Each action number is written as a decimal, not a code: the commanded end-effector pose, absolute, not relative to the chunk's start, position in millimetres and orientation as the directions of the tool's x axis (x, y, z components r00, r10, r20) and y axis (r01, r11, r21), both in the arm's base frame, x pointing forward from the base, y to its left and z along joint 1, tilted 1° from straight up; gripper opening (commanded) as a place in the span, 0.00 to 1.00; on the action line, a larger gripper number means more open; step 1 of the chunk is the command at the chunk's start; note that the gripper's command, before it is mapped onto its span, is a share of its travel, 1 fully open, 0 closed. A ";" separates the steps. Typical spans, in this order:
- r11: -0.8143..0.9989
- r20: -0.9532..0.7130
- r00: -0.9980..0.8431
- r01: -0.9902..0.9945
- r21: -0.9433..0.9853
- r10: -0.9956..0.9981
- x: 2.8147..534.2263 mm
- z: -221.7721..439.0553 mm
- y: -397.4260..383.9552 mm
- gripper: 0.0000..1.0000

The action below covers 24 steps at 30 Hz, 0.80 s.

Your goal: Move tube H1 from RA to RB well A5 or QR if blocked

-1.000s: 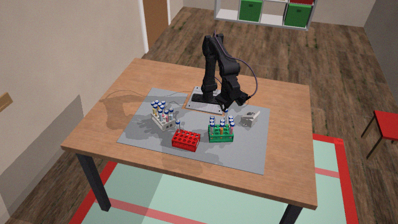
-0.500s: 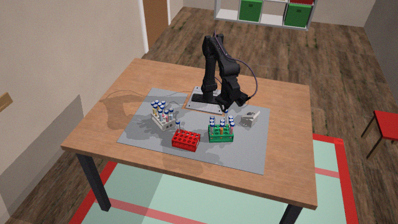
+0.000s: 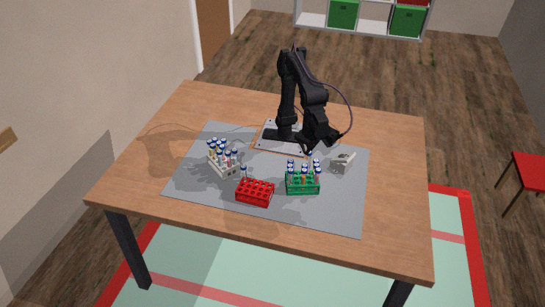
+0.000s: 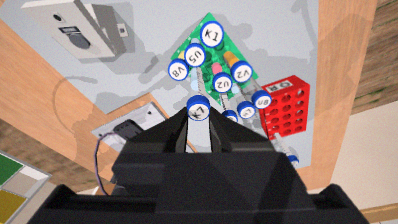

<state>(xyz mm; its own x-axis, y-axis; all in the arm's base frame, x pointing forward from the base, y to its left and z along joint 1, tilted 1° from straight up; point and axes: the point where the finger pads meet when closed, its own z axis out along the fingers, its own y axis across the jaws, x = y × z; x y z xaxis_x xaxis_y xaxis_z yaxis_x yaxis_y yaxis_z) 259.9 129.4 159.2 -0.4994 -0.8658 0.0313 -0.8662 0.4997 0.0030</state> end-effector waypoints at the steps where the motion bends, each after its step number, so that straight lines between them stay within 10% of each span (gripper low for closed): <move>1: 0.507 -0.008 -0.506 -0.862 -0.025 -0.862 265.9 165.2 127.4 0.00; 24: 0.499 0.002 -0.500 -0.866 -0.017 -0.866 257.3 152.0 135.0 0.00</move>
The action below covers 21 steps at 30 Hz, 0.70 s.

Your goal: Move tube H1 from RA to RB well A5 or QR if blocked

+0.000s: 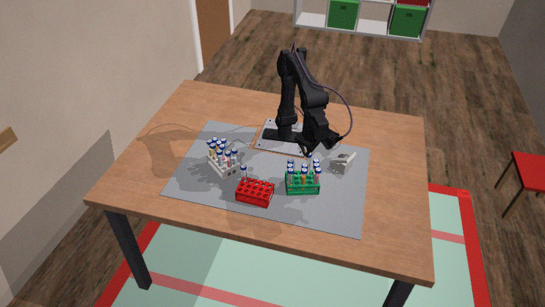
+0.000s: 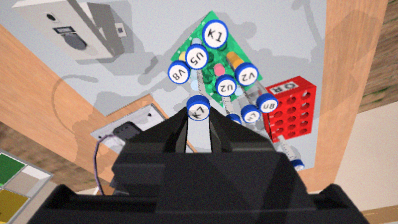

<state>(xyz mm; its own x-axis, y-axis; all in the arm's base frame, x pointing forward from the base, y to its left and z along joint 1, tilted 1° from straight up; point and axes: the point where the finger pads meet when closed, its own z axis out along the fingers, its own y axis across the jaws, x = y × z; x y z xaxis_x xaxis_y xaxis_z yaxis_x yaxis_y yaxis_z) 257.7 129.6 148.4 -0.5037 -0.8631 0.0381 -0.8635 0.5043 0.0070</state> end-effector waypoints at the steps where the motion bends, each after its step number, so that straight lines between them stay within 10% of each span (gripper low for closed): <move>1: 0.499 0.002 -0.500 -0.866 -0.017 -0.866 257.0 151.5 135.3 0.00; 21: 0.499 -0.003 -0.499 -0.867 -0.009 -0.867 253.1 143.4 138.6 0.00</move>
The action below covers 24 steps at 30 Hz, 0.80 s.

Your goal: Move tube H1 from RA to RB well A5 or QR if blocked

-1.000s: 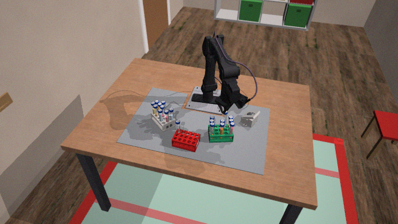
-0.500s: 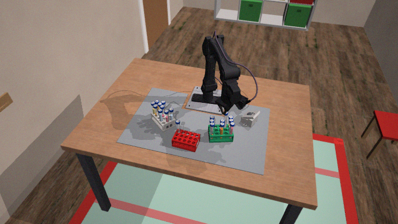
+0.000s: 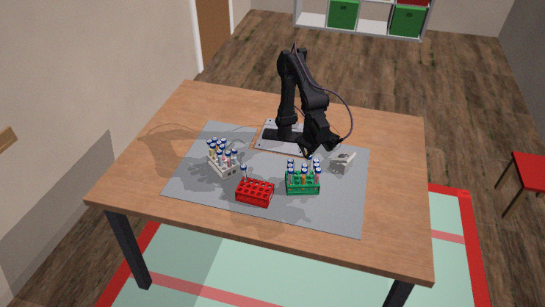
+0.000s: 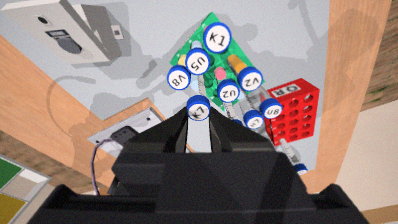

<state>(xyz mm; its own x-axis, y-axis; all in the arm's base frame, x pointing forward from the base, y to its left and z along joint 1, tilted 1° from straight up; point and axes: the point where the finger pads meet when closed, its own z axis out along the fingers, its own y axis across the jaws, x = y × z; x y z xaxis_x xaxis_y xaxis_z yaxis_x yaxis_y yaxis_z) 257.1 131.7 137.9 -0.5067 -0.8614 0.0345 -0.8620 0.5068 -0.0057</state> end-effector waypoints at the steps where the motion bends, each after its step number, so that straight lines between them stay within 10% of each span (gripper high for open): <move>1: 0.496 -0.033 -0.495 -0.868 -0.027 -0.868 260.2 153.4 142.6 0.00; 24: 0.498 -0.007 -0.498 -0.867 -0.011 -0.867 250.4 135.3 140.6 0.00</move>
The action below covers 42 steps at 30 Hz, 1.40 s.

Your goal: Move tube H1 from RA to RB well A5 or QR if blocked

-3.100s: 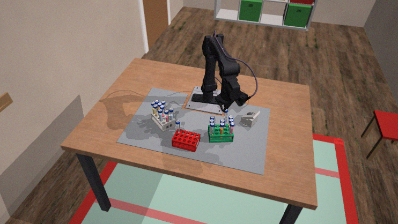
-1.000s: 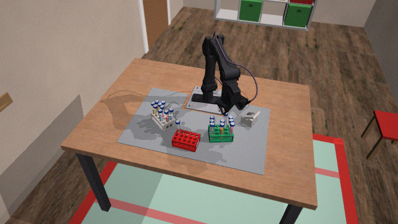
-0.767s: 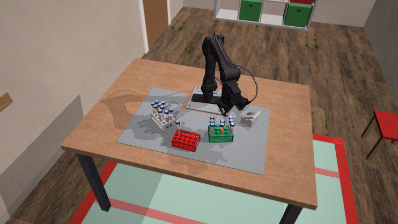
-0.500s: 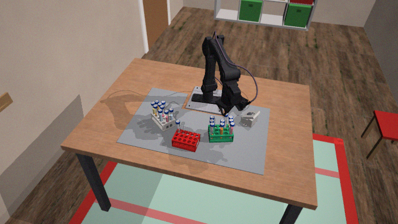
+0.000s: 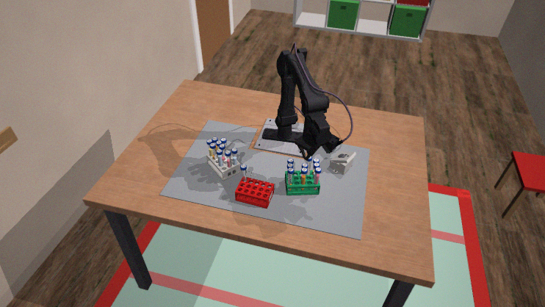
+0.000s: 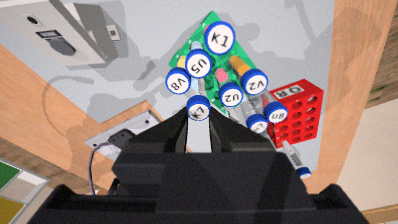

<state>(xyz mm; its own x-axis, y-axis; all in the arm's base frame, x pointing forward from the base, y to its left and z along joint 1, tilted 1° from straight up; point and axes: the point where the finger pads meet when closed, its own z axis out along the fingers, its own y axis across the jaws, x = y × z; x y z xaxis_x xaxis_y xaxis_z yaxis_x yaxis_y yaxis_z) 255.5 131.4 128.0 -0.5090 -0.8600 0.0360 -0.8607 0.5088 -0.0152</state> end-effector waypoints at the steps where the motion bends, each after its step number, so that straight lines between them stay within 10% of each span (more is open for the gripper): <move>1: 0.498 -0.003 -0.498 -0.867 -0.009 -0.867 249.4 132.9 140.3 0.00; 42: 0.497 0.001 -0.497 -0.868 -0.006 -0.868 247.1 120.6 140.4 0.00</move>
